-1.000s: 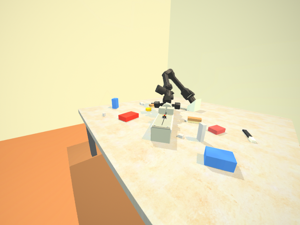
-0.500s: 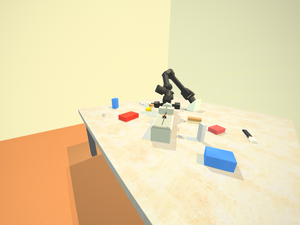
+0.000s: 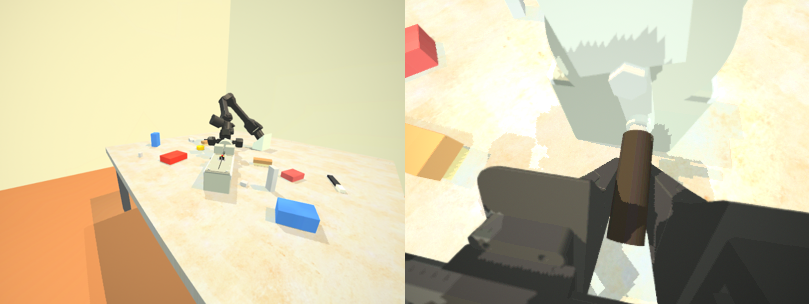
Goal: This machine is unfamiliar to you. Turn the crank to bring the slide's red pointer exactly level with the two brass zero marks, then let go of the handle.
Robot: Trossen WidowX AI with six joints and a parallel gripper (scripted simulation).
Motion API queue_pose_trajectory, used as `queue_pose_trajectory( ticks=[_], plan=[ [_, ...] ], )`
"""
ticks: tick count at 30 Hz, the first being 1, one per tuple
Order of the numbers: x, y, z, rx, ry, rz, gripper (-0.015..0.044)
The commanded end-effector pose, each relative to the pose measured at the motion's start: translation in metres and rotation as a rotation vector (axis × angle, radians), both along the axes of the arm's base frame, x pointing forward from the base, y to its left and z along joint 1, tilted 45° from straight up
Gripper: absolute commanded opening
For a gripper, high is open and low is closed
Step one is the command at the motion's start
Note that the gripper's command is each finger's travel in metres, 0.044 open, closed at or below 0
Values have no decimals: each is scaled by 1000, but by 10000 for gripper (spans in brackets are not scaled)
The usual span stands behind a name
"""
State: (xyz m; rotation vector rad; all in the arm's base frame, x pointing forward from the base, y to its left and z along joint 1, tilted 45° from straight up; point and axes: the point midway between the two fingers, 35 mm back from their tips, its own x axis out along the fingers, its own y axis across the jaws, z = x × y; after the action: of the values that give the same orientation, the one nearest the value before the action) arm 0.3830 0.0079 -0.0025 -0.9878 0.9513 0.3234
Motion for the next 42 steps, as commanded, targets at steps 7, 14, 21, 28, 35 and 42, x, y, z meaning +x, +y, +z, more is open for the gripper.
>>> queue_pose_trajectory(
  ticks=[7,14,21,28,35,42],
  plan=[
    [0,0,0,0,1,0,315],
    [0,3,2,0,1,0,440],
    [-2,33,32,2,4,0,440],
    [1,55,51,5,9,1,440],
    [-1,95,88,8,15,4,440],
    [-8,120,114,7,14,3,440]
  ],
)
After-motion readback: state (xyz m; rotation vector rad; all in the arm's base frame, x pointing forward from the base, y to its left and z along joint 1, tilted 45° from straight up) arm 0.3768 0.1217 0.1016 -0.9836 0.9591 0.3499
